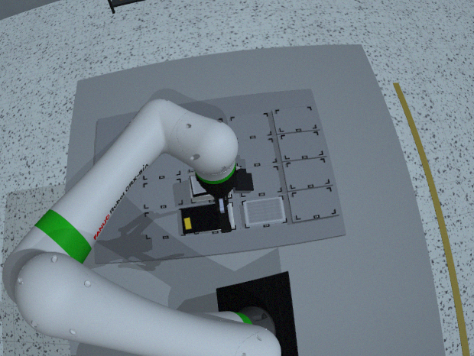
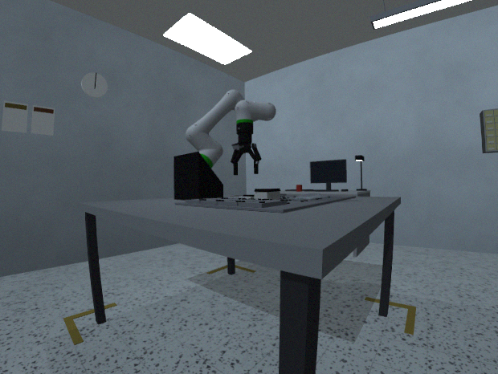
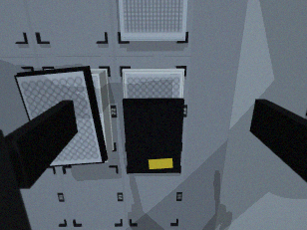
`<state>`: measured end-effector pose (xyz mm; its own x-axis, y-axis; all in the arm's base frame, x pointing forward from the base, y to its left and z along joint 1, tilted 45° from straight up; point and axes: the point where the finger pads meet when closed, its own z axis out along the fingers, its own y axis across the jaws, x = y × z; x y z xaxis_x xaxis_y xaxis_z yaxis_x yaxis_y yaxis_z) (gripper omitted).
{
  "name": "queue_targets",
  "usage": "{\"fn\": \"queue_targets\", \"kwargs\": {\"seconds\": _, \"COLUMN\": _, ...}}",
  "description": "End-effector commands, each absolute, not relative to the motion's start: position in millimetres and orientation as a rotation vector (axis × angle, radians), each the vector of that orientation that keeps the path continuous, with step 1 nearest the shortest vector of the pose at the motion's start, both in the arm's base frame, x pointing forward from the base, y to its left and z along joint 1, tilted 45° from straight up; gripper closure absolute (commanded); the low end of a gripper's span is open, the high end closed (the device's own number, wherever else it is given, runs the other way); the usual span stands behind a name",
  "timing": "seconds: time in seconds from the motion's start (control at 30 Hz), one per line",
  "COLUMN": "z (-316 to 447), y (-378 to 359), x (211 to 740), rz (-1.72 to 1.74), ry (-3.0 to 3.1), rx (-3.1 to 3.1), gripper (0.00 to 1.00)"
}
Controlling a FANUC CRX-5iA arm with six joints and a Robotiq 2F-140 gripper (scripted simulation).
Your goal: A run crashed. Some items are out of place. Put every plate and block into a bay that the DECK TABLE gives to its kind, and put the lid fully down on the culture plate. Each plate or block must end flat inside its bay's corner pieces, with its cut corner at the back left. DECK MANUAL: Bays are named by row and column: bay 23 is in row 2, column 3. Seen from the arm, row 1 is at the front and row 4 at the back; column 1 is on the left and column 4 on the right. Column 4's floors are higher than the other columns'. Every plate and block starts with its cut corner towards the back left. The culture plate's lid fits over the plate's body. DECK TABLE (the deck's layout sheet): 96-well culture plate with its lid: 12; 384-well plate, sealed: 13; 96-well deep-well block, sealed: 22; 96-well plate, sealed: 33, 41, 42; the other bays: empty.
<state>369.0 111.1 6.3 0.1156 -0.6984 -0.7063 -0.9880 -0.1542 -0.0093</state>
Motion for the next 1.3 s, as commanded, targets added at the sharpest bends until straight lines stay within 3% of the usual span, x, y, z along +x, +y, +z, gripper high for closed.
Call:
{"fn": "queue_targets", "kwargs": {"seconds": 0.0, "z": 6.6, "y": 110.5, "x": 369.4, "rz": 0.780, "ry": 1.631, "rx": -1.913, "gripper": 0.00}}
{"fn": "queue_targets", "kwargs": {"seconds": 1.27, "z": 0.9, "y": 104.9, "x": 370.3, "rz": 0.780, "ry": 1.631, "rx": -1.913, "gripper": 0.00}}
